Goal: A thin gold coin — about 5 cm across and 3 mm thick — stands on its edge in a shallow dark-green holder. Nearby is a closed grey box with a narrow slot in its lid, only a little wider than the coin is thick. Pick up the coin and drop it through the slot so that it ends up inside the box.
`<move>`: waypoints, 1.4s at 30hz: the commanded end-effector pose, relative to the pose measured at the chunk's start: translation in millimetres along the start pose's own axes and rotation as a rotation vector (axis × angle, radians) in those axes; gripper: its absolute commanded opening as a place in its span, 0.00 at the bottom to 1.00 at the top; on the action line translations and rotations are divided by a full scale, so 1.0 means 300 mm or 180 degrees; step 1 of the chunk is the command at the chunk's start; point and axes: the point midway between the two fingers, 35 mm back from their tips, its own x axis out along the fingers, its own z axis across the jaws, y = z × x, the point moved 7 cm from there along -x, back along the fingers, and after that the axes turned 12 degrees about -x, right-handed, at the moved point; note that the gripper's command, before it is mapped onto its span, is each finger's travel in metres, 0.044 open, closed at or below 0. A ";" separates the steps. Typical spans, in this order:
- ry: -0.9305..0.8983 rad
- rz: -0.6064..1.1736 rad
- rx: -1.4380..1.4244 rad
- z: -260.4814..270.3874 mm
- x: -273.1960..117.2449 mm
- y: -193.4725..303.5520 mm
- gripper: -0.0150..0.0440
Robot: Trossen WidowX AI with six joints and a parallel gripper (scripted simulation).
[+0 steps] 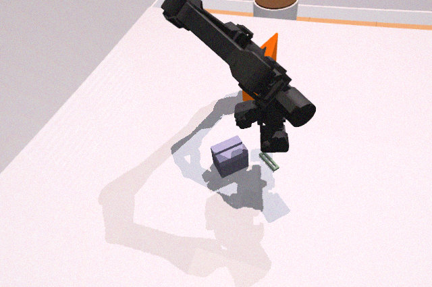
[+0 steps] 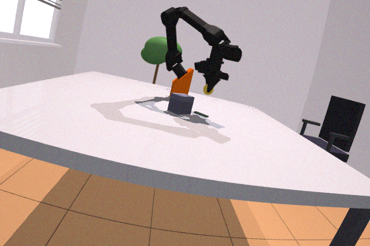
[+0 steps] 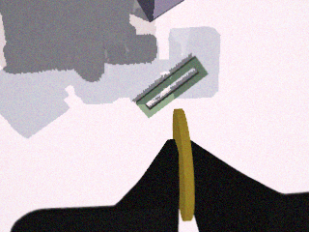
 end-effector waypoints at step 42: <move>-0.0014 0.0023 -0.1565 -0.015 -0.007 -0.205 0.25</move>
